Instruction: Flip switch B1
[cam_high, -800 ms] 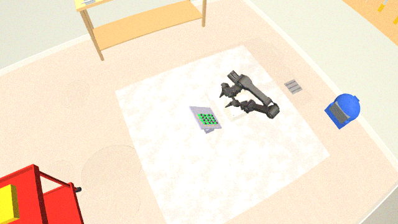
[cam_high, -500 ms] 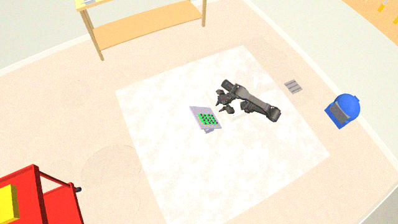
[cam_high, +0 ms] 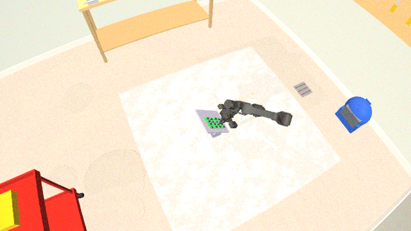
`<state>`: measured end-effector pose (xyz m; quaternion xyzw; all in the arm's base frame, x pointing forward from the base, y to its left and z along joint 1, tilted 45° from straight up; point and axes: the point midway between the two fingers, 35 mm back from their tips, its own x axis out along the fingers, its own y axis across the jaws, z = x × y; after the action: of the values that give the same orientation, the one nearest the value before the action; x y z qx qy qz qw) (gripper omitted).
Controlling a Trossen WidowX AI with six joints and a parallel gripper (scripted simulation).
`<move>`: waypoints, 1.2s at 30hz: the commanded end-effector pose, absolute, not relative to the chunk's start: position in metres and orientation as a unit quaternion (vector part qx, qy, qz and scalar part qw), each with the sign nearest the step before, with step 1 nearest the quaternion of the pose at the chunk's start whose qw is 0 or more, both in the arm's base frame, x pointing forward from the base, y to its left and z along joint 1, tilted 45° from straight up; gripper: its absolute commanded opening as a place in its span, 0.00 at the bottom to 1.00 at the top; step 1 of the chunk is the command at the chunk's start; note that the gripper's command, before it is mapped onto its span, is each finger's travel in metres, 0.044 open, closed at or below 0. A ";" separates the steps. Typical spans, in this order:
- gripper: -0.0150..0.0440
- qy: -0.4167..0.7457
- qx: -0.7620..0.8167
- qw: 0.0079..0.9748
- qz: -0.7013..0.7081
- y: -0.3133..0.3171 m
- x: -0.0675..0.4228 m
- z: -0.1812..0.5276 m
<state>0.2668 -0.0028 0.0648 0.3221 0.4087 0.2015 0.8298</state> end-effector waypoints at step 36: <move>0.25 0.407 0.327 0.830 0.197 0.014 0.282 0.048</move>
<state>0.2822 0.0144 0.0485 0.3250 0.4063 0.1998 0.8303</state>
